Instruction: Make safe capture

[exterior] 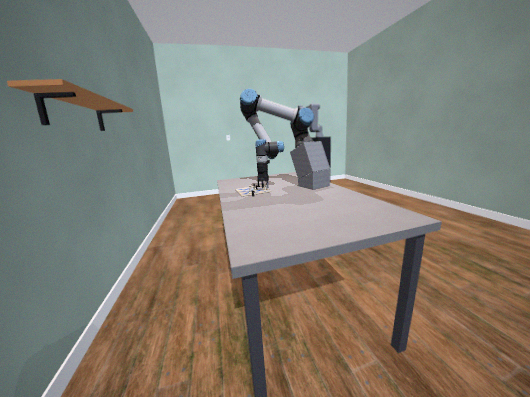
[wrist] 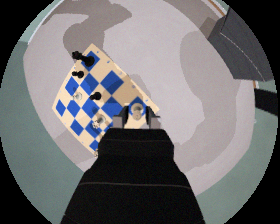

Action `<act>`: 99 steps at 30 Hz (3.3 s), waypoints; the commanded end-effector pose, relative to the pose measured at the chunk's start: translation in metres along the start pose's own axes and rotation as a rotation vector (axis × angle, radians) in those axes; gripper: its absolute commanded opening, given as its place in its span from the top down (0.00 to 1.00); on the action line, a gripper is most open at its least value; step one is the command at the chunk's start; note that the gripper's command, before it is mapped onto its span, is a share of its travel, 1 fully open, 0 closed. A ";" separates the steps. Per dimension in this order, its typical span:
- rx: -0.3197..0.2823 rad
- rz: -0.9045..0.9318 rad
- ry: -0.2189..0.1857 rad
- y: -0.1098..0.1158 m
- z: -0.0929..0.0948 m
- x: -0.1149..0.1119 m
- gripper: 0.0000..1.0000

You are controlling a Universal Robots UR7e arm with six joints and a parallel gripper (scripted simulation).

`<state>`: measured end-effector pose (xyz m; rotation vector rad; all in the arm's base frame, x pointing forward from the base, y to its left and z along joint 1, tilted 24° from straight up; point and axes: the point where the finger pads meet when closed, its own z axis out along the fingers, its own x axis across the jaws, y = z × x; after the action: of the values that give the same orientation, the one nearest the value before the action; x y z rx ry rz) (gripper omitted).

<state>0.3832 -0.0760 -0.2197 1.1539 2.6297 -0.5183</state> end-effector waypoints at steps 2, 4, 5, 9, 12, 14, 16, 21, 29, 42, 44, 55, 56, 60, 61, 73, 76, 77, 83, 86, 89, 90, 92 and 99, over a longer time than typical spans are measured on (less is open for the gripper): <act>-0.001 0.000 -0.001 0.000 0.000 0.000 0.21; -0.001 0.000 -0.001 0.000 0.000 0.000 0.21; -0.001 0.000 -0.001 0.000 0.000 0.000 0.21; -0.001 0.000 -0.001 0.000 0.000 0.000 0.21; -0.001 0.000 -0.001 0.000 0.000 0.000 0.21; -0.001 0.000 -0.001 0.000 -0.001 0.000 0.21; -0.001 0.000 -0.001 0.000 -0.003 0.000 0.21; -0.001 0.000 -0.001 0.000 -0.015 0.000 0.21; -0.001 0.000 -0.001 0.000 -0.038 0.000 0.21; -0.001 0.000 -0.001 0.000 -0.085 0.000 0.21; -0.001 0.000 -0.001 0.000 -0.086 0.000 0.21; -0.001 0.000 -0.001 0.000 -0.090 0.000 0.00; -0.001 0.000 -0.001 0.000 -0.090 0.000 0.00; -0.001 0.000 -0.001 0.000 -0.090 0.000 0.00; -0.001 0.000 -0.001 0.000 -0.090 0.000 0.00; -0.001 0.000 -0.001 0.000 -0.090 0.000 0.00; -0.001 0.000 -0.001 0.000 -0.092 0.000 0.00; -0.001 0.000 -0.001 0.000 -0.093 0.000 0.00; -0.001 0.000 -0.001 0.000 -0.101 0.000 0.00; -0.001 0.000 -0.001 0.000 -0.111 0.000 0.00; -0.001 0.000 -0.001 0.000 -0.123 0.000 0.00; -0.001 0.000 -0.001 0.000 -0.127 0.000 0.00; -0.001 0.000 -0.001 0.000 -0.134 0.000 0.00; -0.001 0.000 -0.001 0.000 -0.149 0.000 0.00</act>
<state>0.3746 -0.0202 -0.0937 1.1514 2.6280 -0.5165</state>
